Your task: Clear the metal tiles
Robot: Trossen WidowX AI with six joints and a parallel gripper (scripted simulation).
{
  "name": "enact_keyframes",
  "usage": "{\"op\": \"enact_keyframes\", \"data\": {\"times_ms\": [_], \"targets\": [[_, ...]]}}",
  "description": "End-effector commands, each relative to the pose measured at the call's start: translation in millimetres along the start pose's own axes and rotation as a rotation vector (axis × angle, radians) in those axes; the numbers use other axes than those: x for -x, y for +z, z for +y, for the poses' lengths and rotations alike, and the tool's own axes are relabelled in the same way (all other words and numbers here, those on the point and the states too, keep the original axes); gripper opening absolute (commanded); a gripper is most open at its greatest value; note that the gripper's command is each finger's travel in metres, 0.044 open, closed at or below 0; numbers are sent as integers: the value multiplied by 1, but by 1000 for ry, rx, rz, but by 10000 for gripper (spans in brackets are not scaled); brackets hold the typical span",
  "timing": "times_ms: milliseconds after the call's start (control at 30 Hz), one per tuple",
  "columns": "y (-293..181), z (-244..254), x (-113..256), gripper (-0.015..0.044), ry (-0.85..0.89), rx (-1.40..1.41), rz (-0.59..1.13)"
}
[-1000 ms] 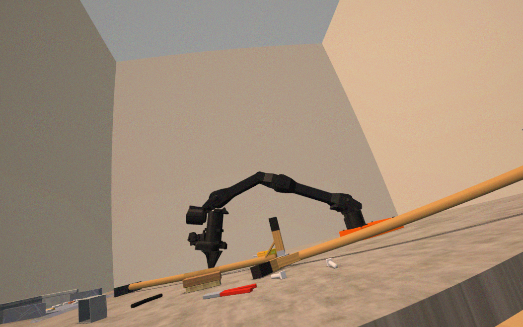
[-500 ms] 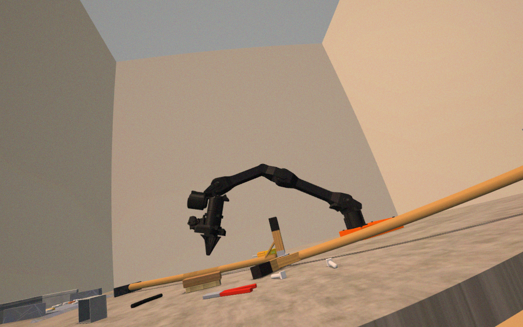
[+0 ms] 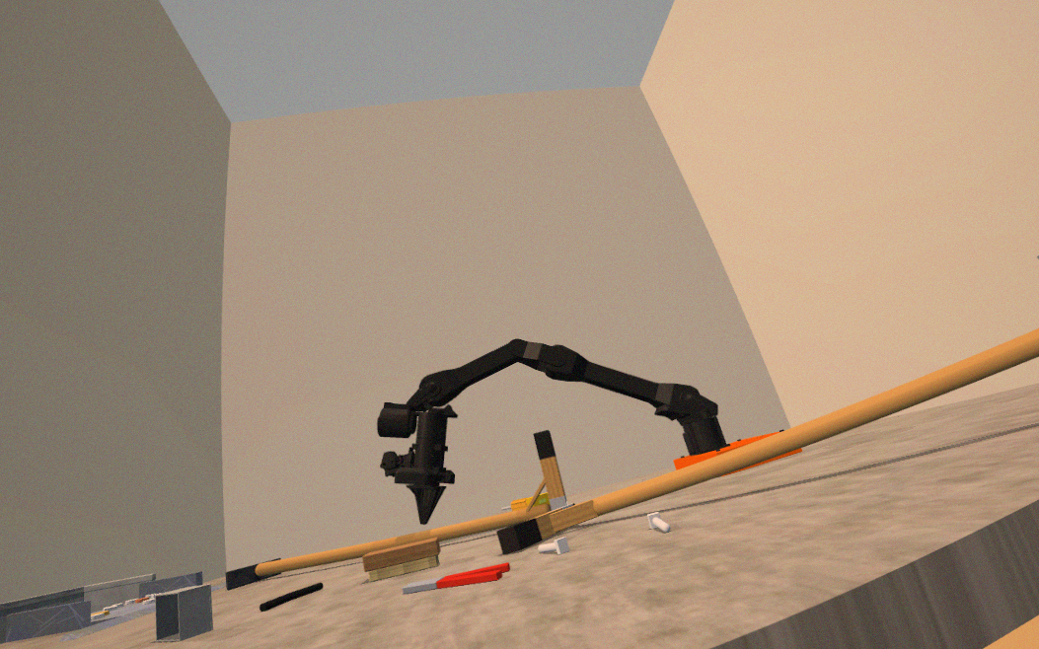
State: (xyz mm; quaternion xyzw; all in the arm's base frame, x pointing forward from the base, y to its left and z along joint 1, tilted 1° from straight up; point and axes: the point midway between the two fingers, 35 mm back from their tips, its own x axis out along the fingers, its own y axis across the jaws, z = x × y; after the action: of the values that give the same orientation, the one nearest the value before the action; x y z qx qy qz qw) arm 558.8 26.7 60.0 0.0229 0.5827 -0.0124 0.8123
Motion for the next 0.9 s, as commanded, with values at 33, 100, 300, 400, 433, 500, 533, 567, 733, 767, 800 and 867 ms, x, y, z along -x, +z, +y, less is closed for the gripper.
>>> {"op": "enact_keyframes", "data": {"times_ms": [33,100,300,400,433,500,533,567,733,767,800,867], "targets": [[-3,3,-11,0,5,10,14],[-5,3,-15,0,5,11,20],[-9,3,-28,0,3,11,37],[-9,4,-28,0,3,11,37],[-9,4,-28,0,3,11,36],[-9,6,-28,0,4,12,35],[-9,6,-28,0,4,12,34],[-9,7,-28,0,4,13,33],[-8,12,-28,0,6,16,29],[-8,13,-28,0,6,16,29],[-8,14,-28,0,7,17,28],[-8,16,-28,0,7,18,26]]}}
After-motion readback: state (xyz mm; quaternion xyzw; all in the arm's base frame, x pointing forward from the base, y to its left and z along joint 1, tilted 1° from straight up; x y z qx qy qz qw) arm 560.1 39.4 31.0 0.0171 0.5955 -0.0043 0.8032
